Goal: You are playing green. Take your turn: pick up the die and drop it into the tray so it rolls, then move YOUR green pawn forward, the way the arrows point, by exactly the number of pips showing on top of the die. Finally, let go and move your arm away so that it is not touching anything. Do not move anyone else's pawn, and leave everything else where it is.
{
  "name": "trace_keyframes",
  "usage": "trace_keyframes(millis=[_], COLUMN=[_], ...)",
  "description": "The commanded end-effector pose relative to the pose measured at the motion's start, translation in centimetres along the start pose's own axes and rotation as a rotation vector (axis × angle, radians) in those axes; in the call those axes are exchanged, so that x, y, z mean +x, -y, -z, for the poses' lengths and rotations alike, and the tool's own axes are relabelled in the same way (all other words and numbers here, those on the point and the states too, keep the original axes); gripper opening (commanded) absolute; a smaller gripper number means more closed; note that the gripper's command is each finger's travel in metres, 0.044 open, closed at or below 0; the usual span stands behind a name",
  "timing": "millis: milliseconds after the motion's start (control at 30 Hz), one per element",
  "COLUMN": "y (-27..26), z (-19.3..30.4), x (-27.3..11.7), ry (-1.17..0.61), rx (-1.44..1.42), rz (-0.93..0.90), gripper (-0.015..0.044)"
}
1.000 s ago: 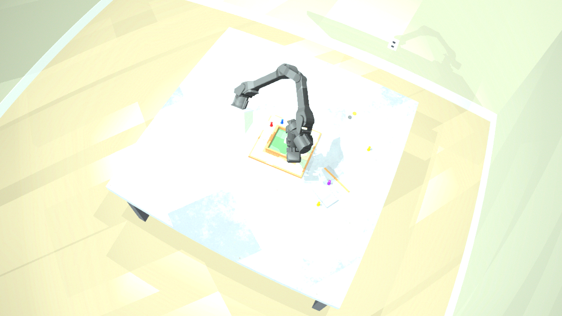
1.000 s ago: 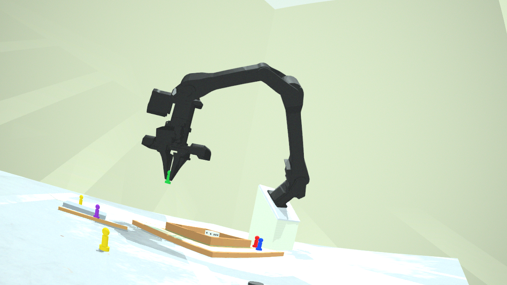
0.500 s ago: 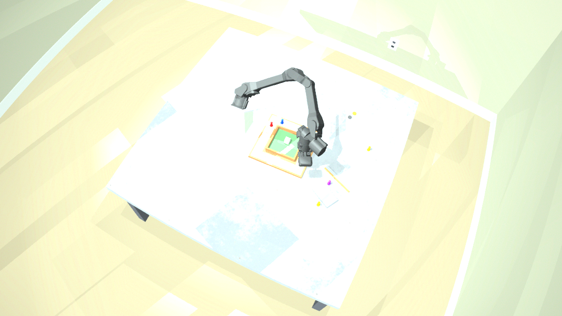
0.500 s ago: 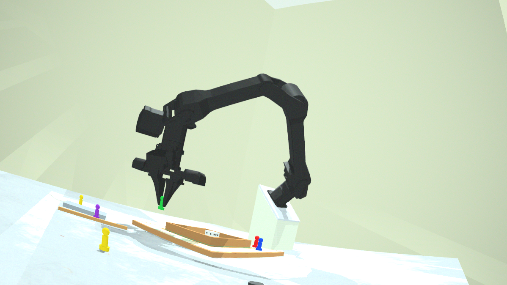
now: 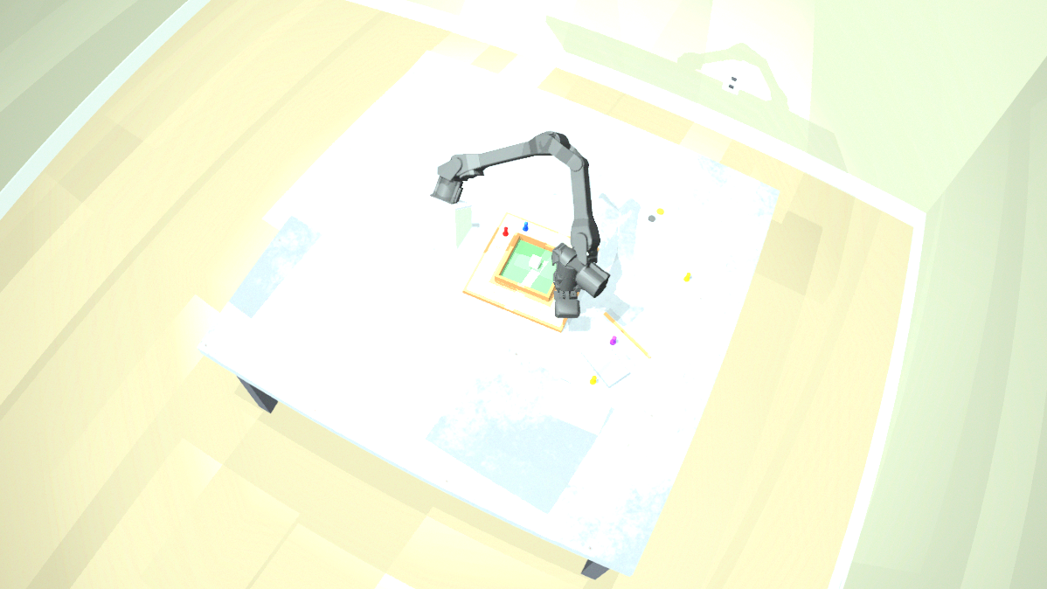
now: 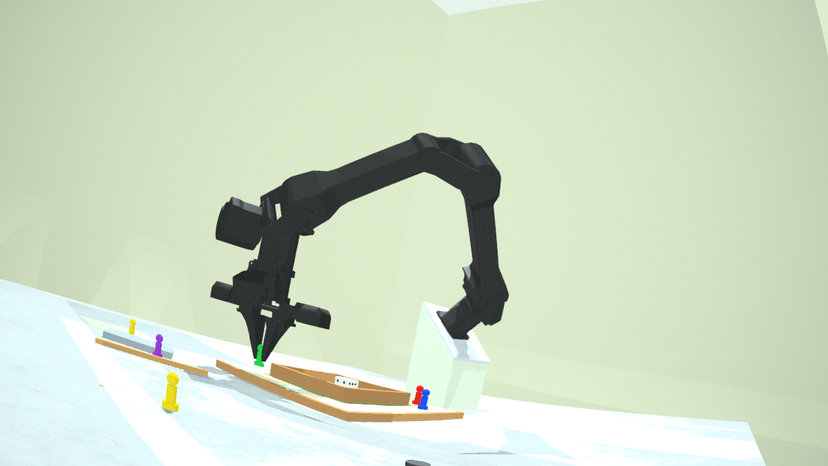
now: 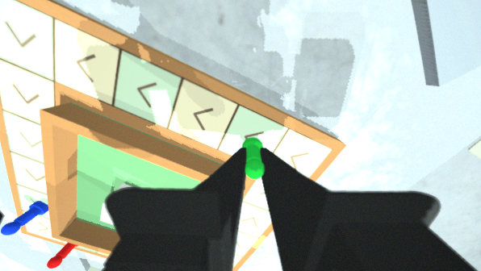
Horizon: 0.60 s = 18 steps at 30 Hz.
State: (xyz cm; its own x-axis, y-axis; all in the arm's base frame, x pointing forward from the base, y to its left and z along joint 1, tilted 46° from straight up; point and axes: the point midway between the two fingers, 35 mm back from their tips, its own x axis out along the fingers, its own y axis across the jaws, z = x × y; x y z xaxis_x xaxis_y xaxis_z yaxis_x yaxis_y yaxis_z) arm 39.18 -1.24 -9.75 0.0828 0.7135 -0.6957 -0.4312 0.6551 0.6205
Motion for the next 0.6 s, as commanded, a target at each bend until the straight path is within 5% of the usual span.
trace_keyframes(millis=[0, 300, 567], y=[0.0, 0.0, 0.0], z=[0.0, 0.0, -0.2], x=[0.3, 1.6, 1.2], ry=[0.004, 0.004, 0.005], rx=[0.006, 0.006, -0.002], rz=[-0.002, -0.002, 0.003], gripper=[0.0000, 0.0000, 0.0210])
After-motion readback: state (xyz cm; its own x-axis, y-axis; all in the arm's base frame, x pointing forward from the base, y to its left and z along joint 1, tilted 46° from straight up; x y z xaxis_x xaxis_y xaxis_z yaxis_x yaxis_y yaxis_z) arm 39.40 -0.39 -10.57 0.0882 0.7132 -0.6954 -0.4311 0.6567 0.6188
